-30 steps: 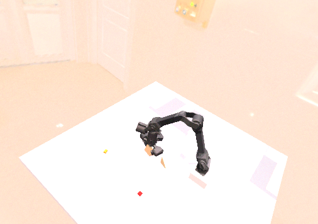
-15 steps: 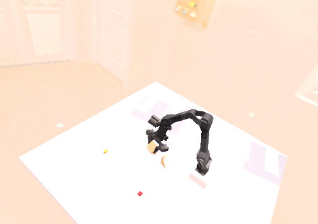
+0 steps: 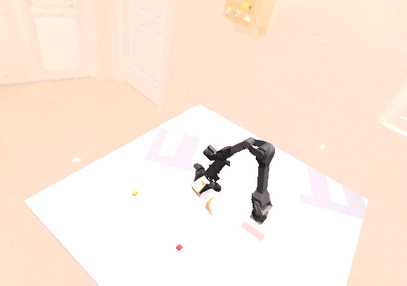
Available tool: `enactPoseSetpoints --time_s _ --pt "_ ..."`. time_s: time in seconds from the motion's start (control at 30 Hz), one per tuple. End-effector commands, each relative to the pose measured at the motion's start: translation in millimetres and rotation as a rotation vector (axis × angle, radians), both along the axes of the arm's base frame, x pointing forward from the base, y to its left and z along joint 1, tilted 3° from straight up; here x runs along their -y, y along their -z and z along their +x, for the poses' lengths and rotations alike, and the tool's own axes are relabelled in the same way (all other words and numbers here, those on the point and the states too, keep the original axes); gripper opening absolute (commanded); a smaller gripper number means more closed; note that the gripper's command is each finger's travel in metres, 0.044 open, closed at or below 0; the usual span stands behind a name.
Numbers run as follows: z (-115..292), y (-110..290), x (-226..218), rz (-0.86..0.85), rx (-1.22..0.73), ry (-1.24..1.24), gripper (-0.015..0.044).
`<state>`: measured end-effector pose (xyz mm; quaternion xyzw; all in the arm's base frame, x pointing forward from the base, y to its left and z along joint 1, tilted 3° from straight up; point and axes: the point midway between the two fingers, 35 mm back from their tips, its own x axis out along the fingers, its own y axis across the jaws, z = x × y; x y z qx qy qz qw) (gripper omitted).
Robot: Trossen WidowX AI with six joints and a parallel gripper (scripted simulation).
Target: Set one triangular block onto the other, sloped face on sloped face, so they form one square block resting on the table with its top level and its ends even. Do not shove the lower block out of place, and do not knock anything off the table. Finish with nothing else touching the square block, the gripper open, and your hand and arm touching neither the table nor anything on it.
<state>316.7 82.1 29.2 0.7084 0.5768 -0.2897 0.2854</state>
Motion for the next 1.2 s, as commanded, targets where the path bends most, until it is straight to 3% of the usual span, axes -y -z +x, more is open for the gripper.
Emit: enactPoseSetpoints --time_s 0.0,0.1,0.13,0.67,0.97,1.17 --pt "-1.7 2.1 4.9 0.09 0.017 -0.009 0.0" --pt "-2.5 4.3 9.7 0.165 0.03 -0.015 0.0" --pt "-1.4 2.9 6.6 0.1 0.016 -0.009 0.0026" --pt "-1.4 2.9 6.6 0.1 0.016 -0.009 0.044" --pt "-1.1 0.4 6.7 0.1 0.016 -0.009 0.044" --pt "-6.1 -85.1 6.5 0.103 0.018 -0.012 0.044"
